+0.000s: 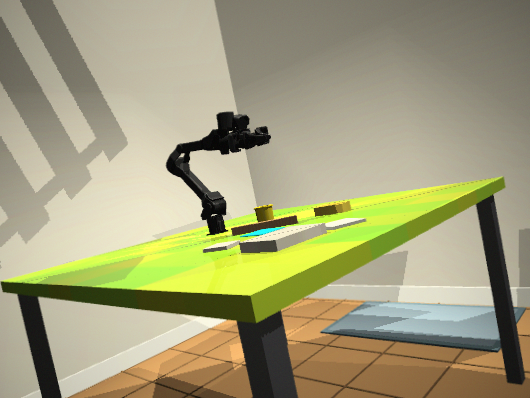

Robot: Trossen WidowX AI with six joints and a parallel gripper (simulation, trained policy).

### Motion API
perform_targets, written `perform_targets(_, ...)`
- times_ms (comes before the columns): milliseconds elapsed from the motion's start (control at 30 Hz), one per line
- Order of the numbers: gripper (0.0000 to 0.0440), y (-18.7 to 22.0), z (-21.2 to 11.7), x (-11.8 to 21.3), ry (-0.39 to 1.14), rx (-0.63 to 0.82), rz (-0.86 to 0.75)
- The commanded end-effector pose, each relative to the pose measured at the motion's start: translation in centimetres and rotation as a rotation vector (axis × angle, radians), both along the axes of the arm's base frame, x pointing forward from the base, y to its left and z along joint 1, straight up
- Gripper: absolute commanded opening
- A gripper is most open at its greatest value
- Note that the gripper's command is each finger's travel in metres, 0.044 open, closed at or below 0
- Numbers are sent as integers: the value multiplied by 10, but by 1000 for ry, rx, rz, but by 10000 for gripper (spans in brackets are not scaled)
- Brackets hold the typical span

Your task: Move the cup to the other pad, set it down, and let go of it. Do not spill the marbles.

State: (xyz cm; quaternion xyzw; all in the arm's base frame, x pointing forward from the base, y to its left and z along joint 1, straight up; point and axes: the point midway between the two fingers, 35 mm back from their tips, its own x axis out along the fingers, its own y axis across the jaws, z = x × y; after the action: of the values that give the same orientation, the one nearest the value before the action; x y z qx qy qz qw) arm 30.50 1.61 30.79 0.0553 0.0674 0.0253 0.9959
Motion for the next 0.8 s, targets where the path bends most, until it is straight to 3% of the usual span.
perform_targets(0,105,3,2,-1,33,36,4)
perform_targets(767,135,25,-2,-10,341,323,-13)
